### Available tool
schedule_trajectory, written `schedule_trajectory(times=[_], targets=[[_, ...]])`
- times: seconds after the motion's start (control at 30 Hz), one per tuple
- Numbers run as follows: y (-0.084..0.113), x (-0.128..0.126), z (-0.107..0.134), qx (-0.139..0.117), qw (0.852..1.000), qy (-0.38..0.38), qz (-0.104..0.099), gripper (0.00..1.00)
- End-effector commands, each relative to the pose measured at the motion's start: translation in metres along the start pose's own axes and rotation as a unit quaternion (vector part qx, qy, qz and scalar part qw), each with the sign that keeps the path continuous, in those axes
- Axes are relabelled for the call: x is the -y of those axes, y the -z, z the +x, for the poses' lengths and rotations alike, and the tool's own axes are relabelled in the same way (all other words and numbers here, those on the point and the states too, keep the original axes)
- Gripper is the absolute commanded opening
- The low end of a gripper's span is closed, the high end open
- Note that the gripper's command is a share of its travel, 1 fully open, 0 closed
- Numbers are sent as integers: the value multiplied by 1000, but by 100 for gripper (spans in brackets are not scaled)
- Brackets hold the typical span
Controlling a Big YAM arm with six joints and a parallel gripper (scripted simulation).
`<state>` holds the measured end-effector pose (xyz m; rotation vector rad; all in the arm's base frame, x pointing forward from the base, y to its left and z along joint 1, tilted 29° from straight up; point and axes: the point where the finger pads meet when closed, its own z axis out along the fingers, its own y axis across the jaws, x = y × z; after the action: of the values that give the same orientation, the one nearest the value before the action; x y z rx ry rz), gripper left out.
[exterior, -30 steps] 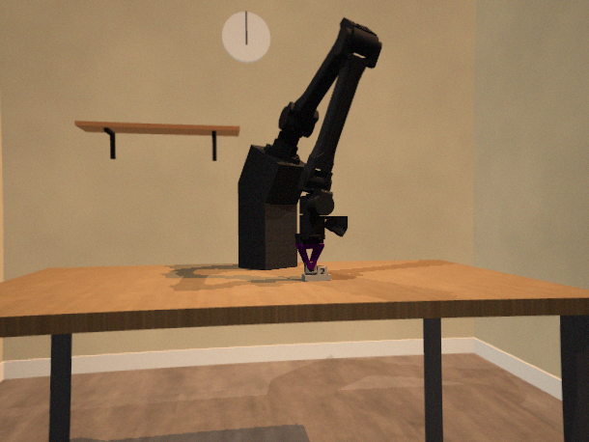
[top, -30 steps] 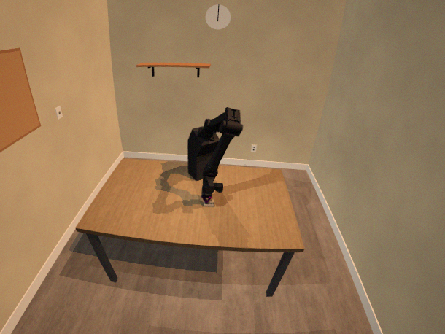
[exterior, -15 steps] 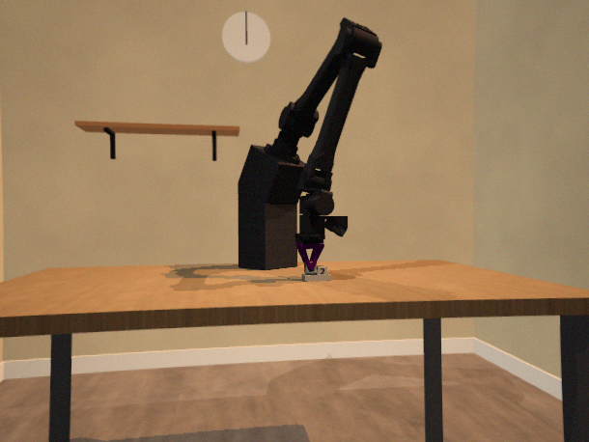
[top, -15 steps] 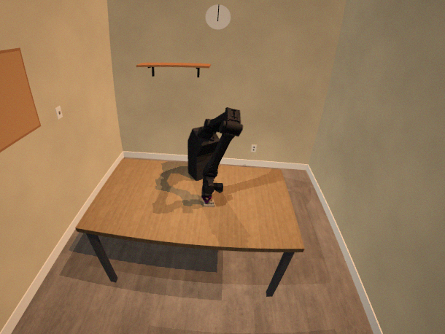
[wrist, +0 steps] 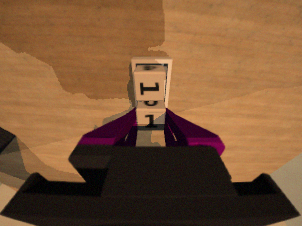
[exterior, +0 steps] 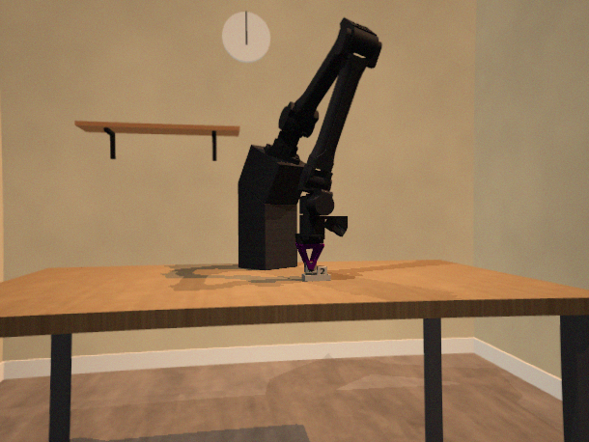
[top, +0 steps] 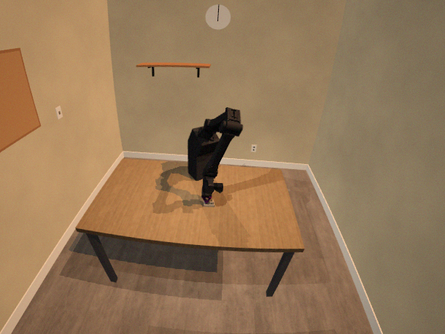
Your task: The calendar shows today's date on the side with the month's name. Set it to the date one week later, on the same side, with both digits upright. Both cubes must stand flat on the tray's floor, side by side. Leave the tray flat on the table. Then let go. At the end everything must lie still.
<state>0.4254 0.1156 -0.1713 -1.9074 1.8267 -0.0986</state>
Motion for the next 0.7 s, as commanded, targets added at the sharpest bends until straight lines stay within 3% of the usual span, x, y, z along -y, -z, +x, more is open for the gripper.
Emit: schedule_trajectory(times=[0.0,0.53,0.67], targets=[[-3,5,-4,2,1000,1,2,26],[-7,11,-6,4,1000,3,11,26],[-13,5,-4,3,1000,1,4,26]])
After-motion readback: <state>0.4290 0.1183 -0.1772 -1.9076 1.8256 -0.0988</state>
